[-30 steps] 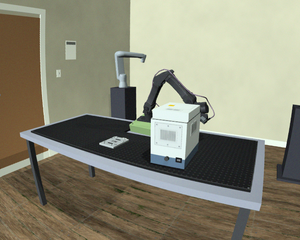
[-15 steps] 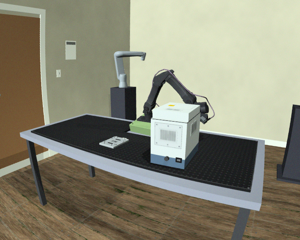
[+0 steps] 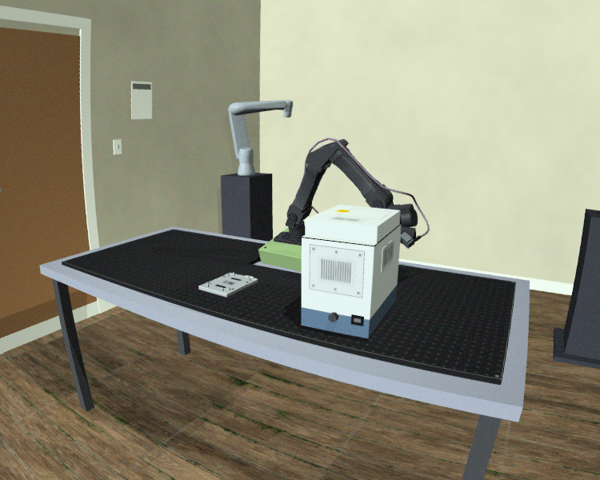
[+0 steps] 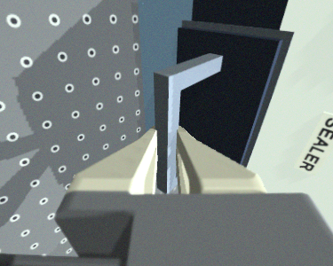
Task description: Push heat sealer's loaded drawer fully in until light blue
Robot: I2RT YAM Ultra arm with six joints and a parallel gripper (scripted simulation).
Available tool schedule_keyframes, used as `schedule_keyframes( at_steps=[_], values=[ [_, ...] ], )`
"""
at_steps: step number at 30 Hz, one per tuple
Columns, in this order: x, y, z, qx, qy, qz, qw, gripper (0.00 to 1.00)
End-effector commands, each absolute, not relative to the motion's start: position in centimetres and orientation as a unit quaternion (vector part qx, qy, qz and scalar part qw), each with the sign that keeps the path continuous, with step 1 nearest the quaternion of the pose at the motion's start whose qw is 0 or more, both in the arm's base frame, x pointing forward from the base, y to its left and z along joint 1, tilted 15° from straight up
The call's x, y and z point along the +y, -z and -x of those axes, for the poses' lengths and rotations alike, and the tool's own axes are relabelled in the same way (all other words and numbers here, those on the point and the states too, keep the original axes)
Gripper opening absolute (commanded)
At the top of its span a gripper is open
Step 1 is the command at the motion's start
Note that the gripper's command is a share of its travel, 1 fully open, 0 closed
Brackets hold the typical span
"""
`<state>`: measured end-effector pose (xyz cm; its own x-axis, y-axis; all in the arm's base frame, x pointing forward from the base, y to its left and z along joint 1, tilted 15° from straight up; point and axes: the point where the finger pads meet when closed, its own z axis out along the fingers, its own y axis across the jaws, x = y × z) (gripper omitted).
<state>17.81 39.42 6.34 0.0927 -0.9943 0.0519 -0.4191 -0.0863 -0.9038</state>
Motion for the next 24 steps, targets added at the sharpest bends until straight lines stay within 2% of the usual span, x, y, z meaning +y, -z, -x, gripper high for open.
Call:
schedule_keyframes(
  at_steps=[1, 24],
  values=[
    [39.4, -7.3, -18.0, 0.562, 0.371, 0.626, 0.393, 0.0],
    [39.9, -8.3, -21.2, 0.564, 0.373, 0.621, 0.396, 0.0]
  ],
)
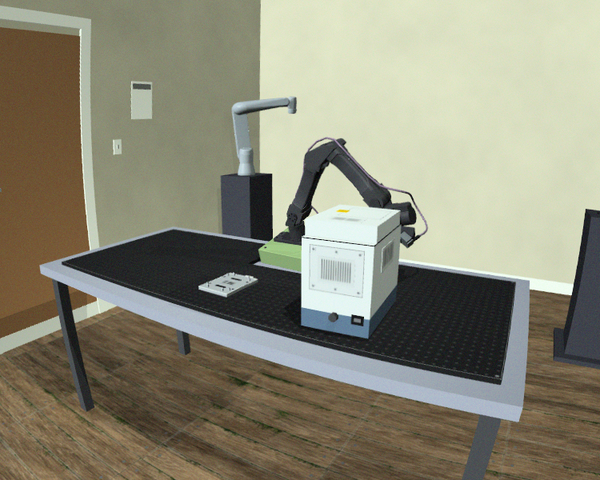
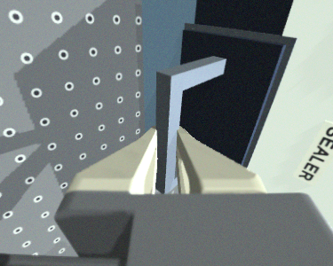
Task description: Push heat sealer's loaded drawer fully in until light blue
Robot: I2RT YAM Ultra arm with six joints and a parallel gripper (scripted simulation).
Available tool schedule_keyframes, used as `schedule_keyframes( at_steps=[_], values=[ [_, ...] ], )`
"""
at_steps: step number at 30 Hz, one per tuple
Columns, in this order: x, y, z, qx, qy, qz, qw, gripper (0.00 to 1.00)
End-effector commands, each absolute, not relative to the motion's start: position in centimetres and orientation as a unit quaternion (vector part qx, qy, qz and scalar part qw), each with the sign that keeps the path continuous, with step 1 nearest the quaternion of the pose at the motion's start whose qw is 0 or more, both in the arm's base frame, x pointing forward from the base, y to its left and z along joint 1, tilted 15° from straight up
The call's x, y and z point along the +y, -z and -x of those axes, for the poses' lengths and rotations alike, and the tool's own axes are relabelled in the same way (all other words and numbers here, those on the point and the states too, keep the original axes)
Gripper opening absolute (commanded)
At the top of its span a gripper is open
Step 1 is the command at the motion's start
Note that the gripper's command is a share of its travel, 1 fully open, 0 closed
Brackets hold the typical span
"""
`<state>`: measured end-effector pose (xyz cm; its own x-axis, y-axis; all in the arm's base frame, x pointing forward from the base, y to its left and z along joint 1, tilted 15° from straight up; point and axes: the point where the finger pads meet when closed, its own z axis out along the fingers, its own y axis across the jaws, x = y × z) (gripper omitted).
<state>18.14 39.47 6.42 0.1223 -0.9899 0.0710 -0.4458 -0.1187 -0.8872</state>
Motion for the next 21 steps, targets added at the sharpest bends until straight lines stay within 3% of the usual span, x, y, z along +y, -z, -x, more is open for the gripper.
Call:
schedule_keyframes(
  at_steps=[1, 21],
  values=[
    [39.87, -8.34, -21.17, 0.564, 0.373, 0.621, 0.396, 0.0],
    [39.85, -8.1, -21.17, 0.563, 0.375, 0.622, 0.394, 0.0]
  ],
)
